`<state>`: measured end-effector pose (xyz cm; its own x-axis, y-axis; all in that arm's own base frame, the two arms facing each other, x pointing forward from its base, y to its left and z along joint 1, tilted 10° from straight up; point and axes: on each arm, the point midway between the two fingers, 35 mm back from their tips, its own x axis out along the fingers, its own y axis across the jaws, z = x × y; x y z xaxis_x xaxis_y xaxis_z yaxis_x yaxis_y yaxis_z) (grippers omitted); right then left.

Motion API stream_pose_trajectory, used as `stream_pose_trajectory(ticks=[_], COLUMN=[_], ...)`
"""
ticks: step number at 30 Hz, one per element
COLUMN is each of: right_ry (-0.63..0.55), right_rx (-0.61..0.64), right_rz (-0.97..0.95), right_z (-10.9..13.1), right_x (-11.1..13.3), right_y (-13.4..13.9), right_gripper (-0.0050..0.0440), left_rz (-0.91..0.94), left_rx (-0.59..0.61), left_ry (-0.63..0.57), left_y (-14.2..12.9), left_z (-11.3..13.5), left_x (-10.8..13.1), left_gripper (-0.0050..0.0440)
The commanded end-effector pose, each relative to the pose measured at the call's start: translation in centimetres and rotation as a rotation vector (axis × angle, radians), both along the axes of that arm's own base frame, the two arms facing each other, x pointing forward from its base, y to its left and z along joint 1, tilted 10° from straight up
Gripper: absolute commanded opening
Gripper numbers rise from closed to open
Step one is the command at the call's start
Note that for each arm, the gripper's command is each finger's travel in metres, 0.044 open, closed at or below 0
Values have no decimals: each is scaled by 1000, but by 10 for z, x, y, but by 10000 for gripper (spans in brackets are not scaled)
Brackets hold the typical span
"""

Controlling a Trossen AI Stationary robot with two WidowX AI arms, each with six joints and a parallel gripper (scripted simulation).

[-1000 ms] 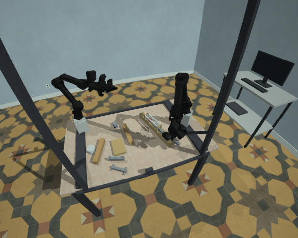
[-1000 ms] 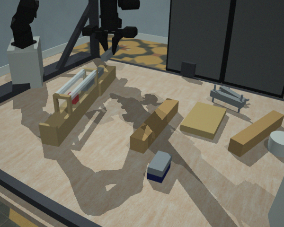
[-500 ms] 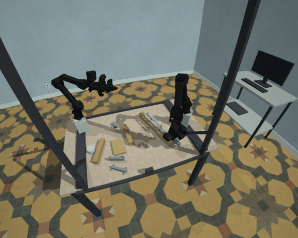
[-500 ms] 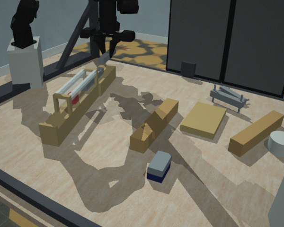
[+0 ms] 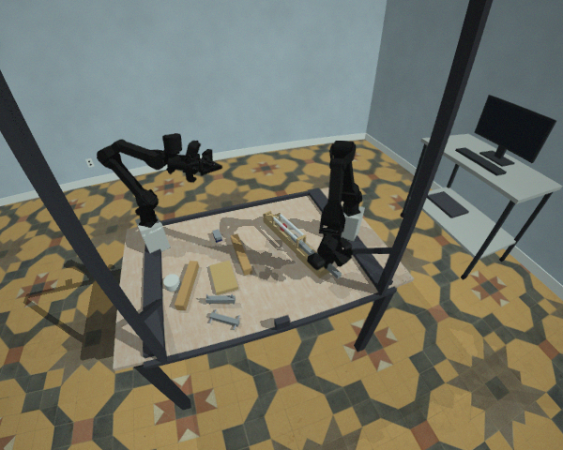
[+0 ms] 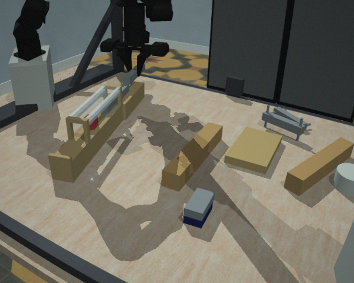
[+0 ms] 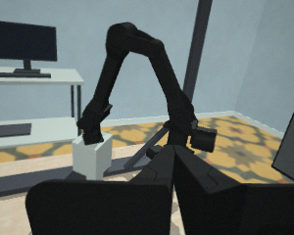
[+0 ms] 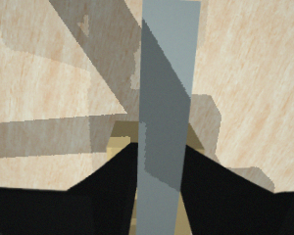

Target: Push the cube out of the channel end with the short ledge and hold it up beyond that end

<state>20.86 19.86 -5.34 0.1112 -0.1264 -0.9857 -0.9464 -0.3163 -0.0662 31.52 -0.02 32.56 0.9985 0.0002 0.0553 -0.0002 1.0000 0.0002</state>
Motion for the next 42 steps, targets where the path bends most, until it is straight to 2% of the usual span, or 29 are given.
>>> stream_pose_trajectory(ticks=[1,20,42], right_ry=[-9,-10,-22], right_rx=[21,23,27], right_rz=[6,9,6], right_z=[2,-6,2], right_x=[3,4,15], right_y=[4,4,-25], right_gripper=[0,0,0], left_rz=[1,1,1], left_rx=[-4,-4,-4], left_ry=[-26,-26,-26], left_y=[0,0,0], left_z=[10,10,10], left_x=[-3,-3,-3], left_gripper=[0,0,0])
